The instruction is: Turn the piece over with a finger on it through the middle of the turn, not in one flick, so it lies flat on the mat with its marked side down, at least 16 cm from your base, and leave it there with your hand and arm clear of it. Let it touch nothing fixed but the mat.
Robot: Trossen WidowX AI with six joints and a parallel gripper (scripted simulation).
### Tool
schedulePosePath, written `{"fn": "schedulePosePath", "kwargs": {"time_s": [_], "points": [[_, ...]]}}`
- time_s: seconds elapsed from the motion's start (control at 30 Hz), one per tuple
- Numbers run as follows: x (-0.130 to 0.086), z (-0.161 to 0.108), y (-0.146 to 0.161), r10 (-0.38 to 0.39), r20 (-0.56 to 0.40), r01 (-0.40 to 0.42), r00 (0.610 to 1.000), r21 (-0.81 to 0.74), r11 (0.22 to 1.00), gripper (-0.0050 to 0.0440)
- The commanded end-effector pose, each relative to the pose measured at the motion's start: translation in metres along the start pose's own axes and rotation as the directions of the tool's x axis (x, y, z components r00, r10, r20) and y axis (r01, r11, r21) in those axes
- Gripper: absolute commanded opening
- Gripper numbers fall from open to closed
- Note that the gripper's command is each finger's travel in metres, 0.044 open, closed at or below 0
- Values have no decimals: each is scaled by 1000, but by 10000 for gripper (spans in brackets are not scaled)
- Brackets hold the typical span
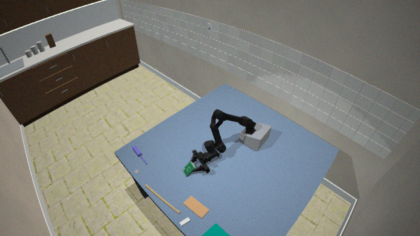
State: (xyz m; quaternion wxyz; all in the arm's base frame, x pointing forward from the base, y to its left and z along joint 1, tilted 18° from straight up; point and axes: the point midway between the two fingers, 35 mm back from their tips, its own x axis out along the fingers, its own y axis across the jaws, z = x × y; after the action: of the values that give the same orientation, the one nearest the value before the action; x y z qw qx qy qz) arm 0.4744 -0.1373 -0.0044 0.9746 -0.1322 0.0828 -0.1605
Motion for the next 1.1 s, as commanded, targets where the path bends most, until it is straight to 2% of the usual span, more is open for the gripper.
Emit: {"fn": "schedulePosePath", "kwargs": {"time_s": [0.0,0.6,1.07], "points": [[-1,-7,0,-2,-20,1,1000,-3,1000,0],[2,-4,0,-3,-2,3,1000,0,1000,0],[-1,-12,0,-9,-20,9,1000,-1,1000,0]]}}
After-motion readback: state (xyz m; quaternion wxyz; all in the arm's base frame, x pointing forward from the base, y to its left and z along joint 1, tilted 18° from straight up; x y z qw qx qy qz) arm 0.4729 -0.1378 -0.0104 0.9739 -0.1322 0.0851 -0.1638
